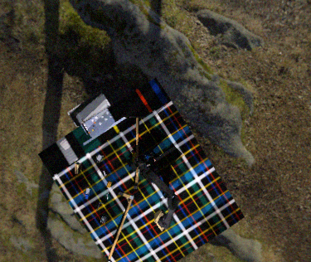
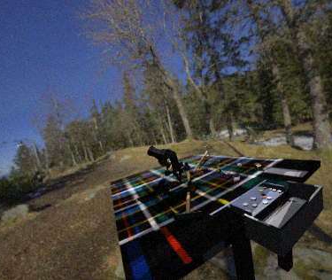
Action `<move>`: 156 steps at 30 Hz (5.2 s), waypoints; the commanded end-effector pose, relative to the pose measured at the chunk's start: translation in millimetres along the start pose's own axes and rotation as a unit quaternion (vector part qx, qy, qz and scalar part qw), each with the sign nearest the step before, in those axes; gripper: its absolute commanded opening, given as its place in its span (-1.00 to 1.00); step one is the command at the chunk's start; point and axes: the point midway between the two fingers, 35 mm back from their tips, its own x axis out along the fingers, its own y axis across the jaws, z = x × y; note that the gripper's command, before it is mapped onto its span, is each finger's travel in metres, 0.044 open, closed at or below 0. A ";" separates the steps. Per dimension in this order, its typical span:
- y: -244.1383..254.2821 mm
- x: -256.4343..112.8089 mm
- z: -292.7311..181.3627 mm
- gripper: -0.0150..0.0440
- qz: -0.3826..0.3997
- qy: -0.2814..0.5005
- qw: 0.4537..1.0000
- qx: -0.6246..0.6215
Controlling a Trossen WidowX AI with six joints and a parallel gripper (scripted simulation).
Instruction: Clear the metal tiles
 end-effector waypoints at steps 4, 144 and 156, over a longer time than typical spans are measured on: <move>-1.0 16.2 -12.0 -0.49 0.000 0.005 1.000 -0.005; 65.1 -41.4 23.4 -0.49 -0.001 0.016 0.997 0.070; 75.6 -45.8 8.5 -0.49 0.002 0.042 0.983 0.180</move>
